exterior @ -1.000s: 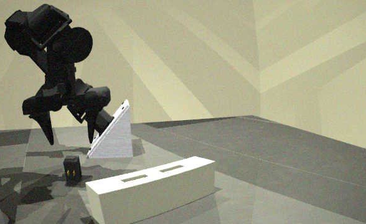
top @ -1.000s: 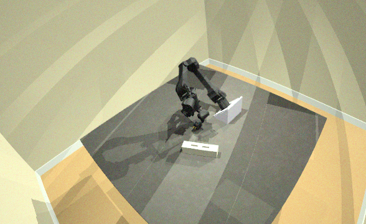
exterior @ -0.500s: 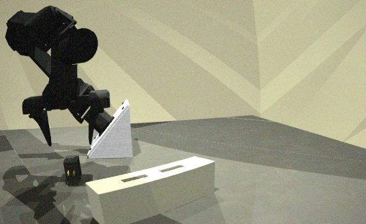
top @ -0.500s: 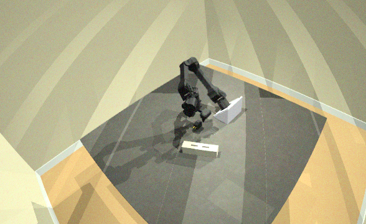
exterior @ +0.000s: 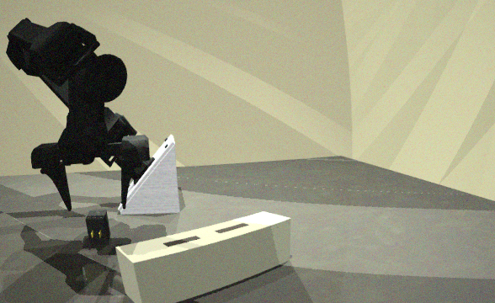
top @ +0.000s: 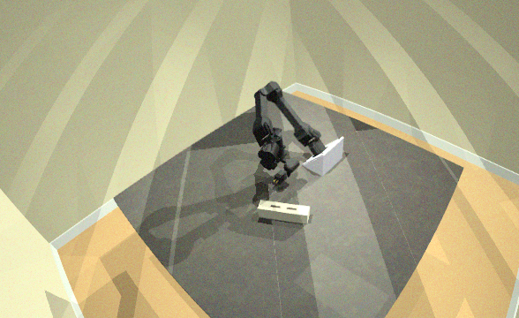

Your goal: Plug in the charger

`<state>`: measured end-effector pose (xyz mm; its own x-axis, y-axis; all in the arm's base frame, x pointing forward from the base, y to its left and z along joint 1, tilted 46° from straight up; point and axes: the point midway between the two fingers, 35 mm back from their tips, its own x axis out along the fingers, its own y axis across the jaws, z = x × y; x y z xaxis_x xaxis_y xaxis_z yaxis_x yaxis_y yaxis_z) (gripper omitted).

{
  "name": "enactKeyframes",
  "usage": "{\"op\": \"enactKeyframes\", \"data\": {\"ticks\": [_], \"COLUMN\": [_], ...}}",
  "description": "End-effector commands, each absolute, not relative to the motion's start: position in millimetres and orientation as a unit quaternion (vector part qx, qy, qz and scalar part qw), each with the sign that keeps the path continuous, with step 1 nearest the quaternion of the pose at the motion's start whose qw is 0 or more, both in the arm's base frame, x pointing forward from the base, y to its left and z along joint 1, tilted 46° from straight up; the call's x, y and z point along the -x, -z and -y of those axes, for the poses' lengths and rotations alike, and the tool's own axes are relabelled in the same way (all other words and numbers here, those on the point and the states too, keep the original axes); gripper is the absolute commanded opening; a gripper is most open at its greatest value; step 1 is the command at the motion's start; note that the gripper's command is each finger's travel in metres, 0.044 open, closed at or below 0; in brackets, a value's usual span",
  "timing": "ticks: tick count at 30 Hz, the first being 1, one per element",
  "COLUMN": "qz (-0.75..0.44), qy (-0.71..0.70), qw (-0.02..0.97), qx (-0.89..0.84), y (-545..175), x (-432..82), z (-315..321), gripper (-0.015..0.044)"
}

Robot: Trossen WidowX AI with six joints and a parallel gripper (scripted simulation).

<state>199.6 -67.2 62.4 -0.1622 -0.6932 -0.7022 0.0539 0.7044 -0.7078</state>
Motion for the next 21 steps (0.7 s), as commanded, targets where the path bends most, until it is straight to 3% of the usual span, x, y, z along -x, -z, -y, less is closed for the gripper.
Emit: {"op": "enactKeyframes", "data": {"ticks": [1, 21], "qz": [-0.698, -0.698], "qy": [0.308, 0.309], "qw": [0.603, 0.603], "qx": [0.232, 0.233], "y": [-57.4, -35.7], "x": [-198.7, -194.7], "z": [72.8, 96.0], "gripper": [0.044, 0.044]}}
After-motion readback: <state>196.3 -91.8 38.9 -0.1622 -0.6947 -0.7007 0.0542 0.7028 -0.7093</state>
